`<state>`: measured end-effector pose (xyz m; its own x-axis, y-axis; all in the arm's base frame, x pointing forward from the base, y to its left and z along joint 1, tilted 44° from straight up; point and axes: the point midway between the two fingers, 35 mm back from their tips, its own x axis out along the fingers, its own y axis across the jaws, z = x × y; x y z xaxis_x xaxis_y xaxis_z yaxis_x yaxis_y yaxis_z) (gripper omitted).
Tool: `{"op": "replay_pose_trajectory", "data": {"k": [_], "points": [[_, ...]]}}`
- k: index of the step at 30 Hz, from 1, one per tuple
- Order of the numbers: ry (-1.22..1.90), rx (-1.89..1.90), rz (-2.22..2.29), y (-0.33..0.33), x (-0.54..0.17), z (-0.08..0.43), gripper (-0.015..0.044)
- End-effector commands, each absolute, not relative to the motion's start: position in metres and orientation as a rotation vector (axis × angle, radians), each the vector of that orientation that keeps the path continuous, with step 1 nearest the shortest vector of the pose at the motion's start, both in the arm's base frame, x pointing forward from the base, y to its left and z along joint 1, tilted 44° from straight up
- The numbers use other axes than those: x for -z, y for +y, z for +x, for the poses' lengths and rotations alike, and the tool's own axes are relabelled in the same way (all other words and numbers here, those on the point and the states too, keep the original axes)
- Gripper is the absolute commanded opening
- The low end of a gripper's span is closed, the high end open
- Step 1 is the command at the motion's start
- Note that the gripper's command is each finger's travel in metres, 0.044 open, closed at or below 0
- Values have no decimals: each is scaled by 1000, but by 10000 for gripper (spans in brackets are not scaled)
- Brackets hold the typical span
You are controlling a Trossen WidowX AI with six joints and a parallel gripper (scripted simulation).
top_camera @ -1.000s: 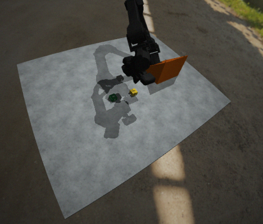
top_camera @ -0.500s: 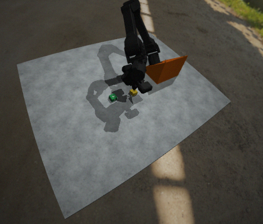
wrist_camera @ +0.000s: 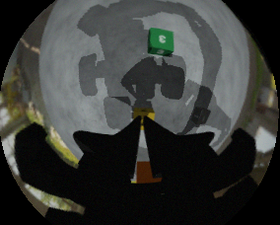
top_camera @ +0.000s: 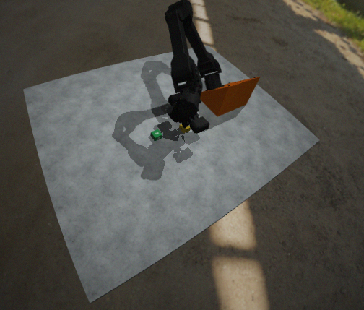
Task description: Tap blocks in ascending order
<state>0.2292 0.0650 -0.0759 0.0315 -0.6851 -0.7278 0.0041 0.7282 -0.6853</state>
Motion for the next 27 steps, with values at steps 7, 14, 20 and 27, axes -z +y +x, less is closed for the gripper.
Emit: {"op": "replay_pose_trajectory", "data": {"k": [7, 14, 20, 27], "points": [[1461, 584, -604, 83, 55, 226, 20], [1466, 556, -610, 116, 59, 236, 178], [1471, 537, -611, 175, 66, 242, 335], [1462, 577, -597, 216, 68, 239, 400]]}}
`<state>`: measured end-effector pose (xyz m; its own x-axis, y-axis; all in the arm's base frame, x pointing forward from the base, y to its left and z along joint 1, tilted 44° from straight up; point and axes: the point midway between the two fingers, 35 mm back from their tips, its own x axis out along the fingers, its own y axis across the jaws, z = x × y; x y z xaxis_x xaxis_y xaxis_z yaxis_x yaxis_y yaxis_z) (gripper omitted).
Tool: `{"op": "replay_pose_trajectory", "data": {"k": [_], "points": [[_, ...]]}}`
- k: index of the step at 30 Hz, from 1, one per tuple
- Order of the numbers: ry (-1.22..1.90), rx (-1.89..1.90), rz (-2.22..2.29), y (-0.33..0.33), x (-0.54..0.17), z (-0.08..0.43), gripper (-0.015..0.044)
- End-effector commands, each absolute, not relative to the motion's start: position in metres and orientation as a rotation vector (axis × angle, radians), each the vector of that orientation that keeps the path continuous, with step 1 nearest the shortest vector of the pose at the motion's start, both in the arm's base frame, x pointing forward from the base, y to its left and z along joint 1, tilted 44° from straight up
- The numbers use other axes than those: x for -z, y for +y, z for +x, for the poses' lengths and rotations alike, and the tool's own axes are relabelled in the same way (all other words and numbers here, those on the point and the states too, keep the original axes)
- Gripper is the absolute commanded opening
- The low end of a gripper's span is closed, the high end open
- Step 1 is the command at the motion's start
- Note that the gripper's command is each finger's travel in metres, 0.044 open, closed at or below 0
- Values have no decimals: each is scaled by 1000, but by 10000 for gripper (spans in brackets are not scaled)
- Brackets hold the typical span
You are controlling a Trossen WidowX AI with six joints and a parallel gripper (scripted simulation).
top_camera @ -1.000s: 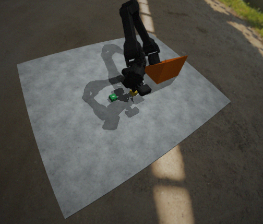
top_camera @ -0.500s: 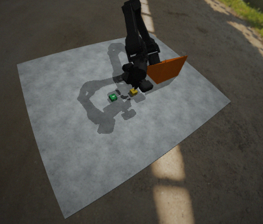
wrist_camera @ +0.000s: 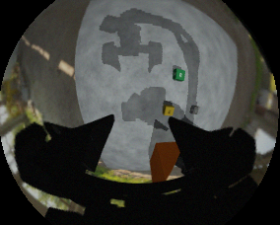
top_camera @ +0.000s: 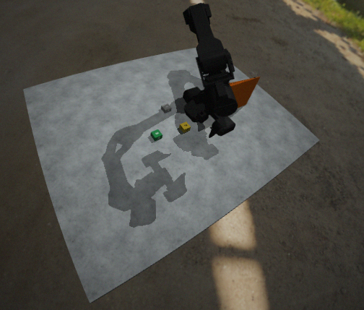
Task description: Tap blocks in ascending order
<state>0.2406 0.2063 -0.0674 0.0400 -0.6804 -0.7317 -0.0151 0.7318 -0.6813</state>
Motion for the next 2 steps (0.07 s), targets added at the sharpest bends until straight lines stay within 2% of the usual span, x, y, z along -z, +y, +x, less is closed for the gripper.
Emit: {"op": "replay_pose_trajectory", "data": {"k": [1, 2], "points": [[1462, 577, -597, 216, 68, 239, 400], [1462, 577, -597, 216, 68, 239, 400]]}}
